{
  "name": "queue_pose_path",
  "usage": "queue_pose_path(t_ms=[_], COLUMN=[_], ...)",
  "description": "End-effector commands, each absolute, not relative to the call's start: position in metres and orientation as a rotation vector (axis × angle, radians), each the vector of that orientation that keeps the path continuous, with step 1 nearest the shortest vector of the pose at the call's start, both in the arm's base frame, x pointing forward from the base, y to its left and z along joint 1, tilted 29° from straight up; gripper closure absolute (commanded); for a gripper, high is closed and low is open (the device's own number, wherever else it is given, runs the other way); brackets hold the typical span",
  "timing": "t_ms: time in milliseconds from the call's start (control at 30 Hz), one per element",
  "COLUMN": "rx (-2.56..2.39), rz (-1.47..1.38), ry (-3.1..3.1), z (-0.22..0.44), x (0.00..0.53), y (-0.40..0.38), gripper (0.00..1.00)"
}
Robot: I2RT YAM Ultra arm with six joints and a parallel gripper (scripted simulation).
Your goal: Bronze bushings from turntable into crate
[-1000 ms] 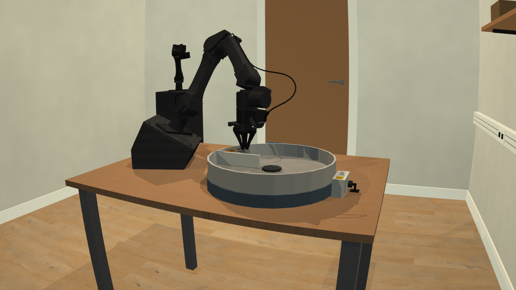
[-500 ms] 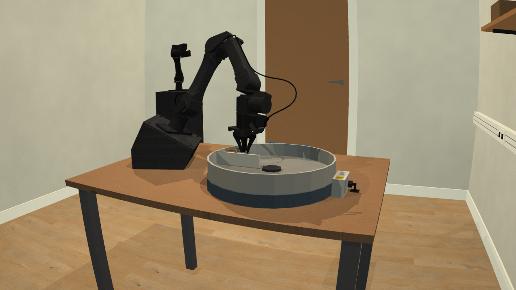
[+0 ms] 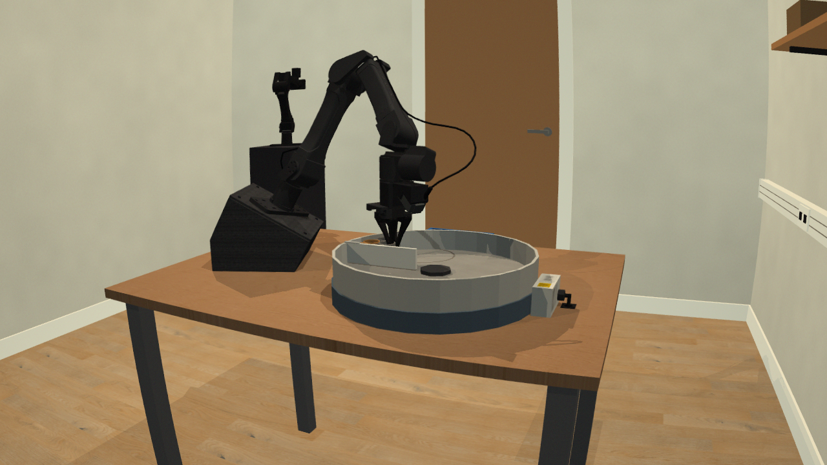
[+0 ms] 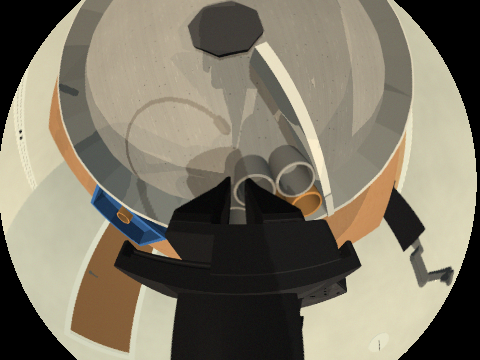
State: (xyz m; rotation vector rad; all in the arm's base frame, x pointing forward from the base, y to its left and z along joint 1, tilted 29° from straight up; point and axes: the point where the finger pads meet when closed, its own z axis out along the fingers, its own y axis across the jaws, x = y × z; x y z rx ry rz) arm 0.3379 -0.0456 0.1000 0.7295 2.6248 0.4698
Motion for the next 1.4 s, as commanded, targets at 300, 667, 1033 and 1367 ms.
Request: queue_pose_path(t_ms=[300, 667, 1033, 1367], rx=[0.742, 0.742, 0.737, 0.736], rz=[0.45, 0.45, 0.448, 0.448], ry=[2.612, 2.612, 2.601, 2.601], z=[0.1002, 0.1002, 0.1021, 0.1021], x=[0.3403, 0.3403, 0.3421, 0.3421], y=[-0.0497, -0.0497, -0.05, -0.05], gripper=[0.85, 0.85, 0.85, 0.85])
